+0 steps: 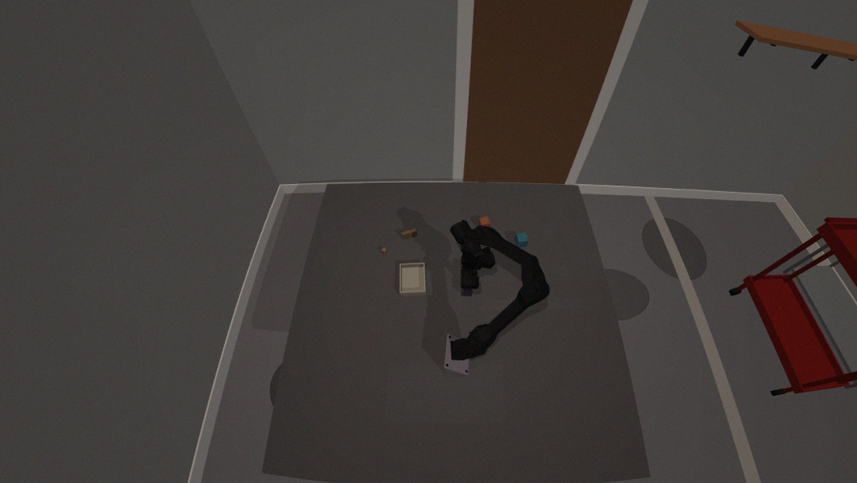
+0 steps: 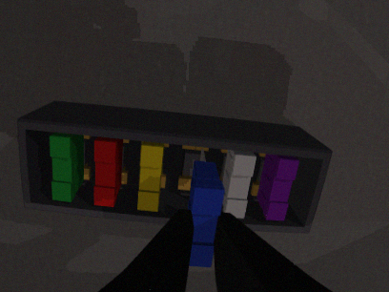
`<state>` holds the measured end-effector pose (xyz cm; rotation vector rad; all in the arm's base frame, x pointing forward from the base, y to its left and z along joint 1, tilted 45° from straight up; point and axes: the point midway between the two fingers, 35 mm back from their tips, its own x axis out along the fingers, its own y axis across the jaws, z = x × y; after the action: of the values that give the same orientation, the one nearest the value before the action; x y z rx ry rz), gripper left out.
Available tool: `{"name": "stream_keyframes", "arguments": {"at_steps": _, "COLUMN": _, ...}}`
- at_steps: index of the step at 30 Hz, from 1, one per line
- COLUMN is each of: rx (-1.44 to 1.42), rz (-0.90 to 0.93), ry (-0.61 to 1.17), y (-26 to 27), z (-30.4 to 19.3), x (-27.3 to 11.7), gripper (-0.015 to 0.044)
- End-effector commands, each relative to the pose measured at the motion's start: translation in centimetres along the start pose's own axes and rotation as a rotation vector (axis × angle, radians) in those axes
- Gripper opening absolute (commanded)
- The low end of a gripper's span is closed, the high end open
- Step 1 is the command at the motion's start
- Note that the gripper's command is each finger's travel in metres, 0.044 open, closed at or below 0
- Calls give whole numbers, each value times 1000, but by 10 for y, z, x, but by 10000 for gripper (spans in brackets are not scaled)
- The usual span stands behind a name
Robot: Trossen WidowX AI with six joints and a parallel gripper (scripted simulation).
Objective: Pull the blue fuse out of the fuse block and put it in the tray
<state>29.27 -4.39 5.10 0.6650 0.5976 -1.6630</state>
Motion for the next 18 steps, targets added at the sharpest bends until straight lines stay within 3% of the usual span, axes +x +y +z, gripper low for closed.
{"name": "stream_keyframes", "arguments": {"at_steps": 1, "rx": 6, "rz": 3, "ry": 5, "y": 1, "z": 0, "x": -4, "gripper": 0}}
{"name": "stream_keyframes", "arguments": {"at_steps": 18, "rx": 5, "rz": 3, "ry": 6, "y": 1, "z": 0, "x": -25, "gripper": 0}}
